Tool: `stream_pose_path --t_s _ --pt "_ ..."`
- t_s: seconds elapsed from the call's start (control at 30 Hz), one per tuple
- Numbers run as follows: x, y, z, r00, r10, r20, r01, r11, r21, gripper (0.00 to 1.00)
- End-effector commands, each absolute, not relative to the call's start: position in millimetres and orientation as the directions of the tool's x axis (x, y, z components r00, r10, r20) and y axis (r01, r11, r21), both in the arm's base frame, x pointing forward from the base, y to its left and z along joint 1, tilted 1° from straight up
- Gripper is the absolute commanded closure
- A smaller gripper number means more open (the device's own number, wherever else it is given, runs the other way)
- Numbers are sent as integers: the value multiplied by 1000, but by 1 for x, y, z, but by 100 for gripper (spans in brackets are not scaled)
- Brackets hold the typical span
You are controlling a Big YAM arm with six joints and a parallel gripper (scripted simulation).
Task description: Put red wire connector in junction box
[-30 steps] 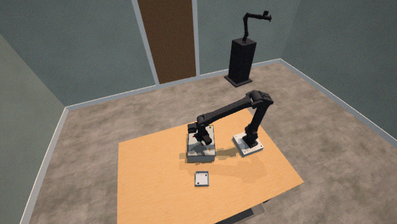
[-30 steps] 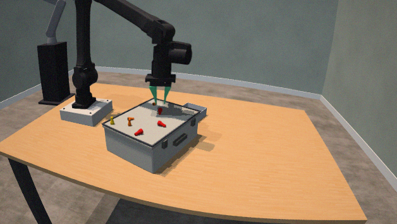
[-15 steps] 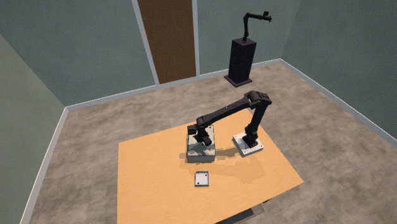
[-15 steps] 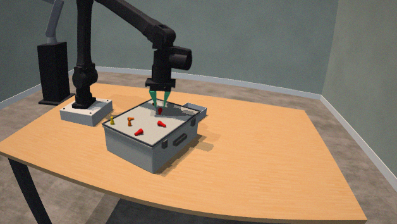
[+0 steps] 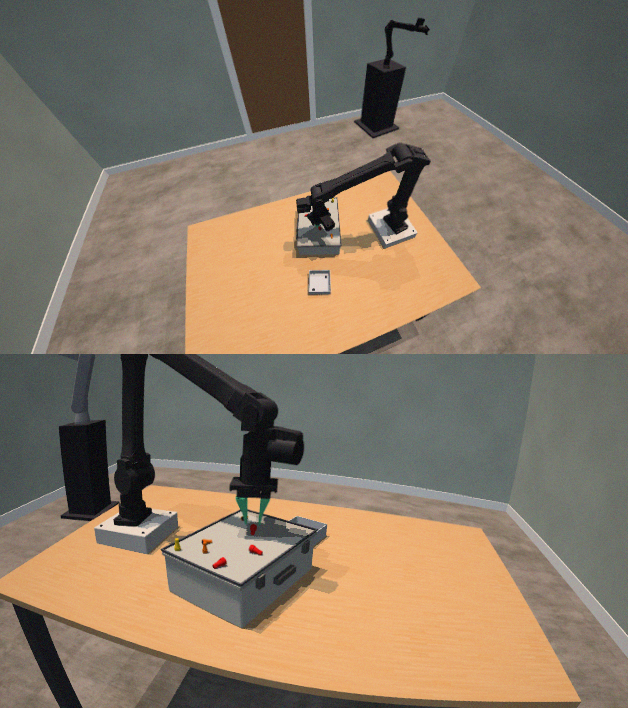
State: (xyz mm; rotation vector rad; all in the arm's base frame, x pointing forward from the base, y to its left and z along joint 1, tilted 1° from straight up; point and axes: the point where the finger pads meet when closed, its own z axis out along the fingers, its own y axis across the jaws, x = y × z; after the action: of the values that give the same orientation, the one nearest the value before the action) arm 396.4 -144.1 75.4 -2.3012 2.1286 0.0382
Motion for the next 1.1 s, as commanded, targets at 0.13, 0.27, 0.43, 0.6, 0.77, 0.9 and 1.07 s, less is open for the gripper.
stream_pose_path --t_s 0.13,0.27,0.43,0.6,0.77,0.9,1.07 --pt "408 -145 77 94 -995 -14 -995 -94 -12 71" --pt "409 -145 77 94 -995 -14 -995 -94 -12 71" --pt "414 -145 79 94 -995 -11 -995 -94 -19 71" --pt "417 -146 81 94 -996 -9 -995 -94 -24 71" --pt "417 -146 81 92 -996 -8 -995 -92 -25 71" --pt "411 -144 66 91 -996 -15 -996 -90 -11 71" --pt "405 -142 52 89 -996 -20 -996 -89 0 71"
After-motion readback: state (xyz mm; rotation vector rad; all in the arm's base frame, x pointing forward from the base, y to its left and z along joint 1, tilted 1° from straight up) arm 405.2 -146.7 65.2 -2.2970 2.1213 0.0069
